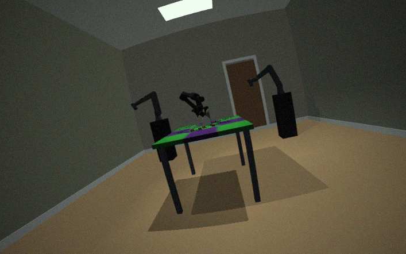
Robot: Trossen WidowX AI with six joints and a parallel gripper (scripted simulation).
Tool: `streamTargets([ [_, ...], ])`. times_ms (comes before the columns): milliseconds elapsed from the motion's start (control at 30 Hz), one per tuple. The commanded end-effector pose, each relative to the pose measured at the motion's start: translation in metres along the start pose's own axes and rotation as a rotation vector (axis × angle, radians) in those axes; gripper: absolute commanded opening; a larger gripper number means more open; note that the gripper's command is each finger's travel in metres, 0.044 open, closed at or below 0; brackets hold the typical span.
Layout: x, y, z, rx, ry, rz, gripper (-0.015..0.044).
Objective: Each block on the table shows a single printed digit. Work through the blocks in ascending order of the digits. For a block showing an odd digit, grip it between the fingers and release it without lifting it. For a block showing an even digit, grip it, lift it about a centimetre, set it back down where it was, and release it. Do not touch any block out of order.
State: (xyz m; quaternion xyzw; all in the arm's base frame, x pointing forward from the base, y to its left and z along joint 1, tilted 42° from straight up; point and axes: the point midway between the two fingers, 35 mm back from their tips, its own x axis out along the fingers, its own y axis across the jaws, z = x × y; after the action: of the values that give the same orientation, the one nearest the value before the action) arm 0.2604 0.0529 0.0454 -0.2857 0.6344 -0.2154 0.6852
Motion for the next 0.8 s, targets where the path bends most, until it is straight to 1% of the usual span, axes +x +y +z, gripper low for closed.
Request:
streamTargets([
  [0, 0.001, 0.001, -0.001, 0.005, 0.005, 0.004, 0.0400],
  [100, 0.000, 0.012, -0.005, 0.005, 0.004, 0.007, 0.0400],
  [233, -0.001, 0.066, -0.038, 0.003, 0.005, 0.014, 0.0400],
  [300, 0.000, 0.081, -0.051, 0.004, 0.006, 0.010, 0.0400],
  [767, 0.000, 0.083, -0.053, 0.004, 0.006, 0.009, 0.0400],
])
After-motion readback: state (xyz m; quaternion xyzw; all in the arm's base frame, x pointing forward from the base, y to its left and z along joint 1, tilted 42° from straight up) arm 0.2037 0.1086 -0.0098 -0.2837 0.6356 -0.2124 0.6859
